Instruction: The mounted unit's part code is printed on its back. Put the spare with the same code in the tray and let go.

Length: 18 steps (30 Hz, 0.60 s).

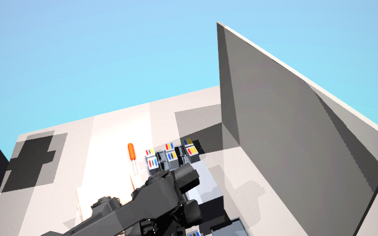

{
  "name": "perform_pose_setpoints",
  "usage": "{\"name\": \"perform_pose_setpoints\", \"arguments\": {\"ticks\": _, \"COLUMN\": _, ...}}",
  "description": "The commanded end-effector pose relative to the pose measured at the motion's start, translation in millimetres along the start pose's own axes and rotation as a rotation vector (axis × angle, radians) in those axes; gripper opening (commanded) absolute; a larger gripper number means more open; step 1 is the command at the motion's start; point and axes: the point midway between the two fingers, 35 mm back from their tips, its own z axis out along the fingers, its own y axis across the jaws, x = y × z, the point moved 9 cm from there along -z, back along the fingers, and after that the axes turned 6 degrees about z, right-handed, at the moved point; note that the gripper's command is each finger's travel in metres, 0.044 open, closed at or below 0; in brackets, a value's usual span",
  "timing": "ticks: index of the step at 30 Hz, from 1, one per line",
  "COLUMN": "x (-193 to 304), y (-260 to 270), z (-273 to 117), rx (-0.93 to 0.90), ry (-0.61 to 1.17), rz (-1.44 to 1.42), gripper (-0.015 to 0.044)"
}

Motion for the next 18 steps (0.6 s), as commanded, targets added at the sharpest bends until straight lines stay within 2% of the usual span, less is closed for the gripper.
{"name": "perform_pose_setpoints", "arguments": {"ticks": 1, "x": 1, "y": 0, "z": 3, "rx": 0.001, "ry": -0.004, "rz": 0.0, "gripper": 0.03}}
{"name": "perform_pose_setpoints", "arguments": {"ticks": 18, "x": 2, "y": 2, "z": 30, "rx": 0.001, "ry": 0.008, "rz": 0.001, "gripper": 0.03}}
